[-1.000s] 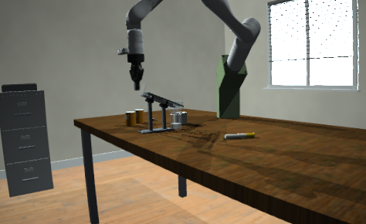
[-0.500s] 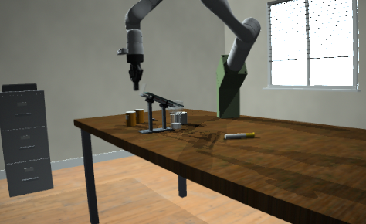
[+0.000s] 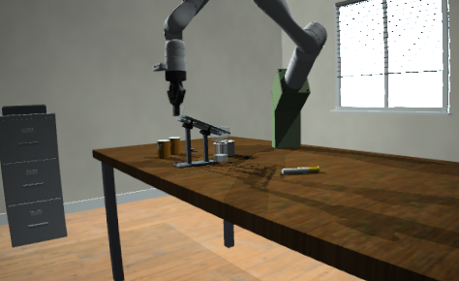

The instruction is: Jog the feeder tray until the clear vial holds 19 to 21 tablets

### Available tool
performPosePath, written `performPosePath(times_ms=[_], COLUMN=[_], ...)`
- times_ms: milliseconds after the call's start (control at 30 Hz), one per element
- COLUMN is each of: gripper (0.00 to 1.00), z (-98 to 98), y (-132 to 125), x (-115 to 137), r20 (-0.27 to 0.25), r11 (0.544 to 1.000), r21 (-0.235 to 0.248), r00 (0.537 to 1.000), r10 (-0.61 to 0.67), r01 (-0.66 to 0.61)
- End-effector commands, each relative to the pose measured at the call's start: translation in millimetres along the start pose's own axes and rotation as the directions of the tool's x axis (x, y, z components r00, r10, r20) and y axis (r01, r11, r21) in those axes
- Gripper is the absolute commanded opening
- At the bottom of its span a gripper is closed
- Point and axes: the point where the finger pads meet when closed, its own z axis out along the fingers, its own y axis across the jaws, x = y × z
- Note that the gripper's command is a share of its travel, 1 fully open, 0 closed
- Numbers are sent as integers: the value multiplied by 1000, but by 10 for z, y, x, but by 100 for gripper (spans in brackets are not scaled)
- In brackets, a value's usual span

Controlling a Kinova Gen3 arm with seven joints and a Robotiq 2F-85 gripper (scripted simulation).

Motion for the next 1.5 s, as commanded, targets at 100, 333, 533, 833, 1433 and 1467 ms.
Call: performPosePath(times_ms=[100, 333, 533, 833, 1433, 1467], gripper=[0, 0, 0, 0, 0, 0], z=[-27, -96, -110, -87, 1, 1], y=[4, 5, 5, 5, 4, 4], x=[21, 198, 236, 175, -51, -51], r20=[16, 16, 16, 16, 16, 16], r11=[1000, 1000, 1000, 1000, 1000, 1000], r21=[2, 2, 2, 2, 1, 1], r00=[1000, 1000, 1000, 1000, 1000, 1000], r10=[2, 2, 2, 2, 2, 2], r01=[-2, -2, -2, -2, -2, -2])
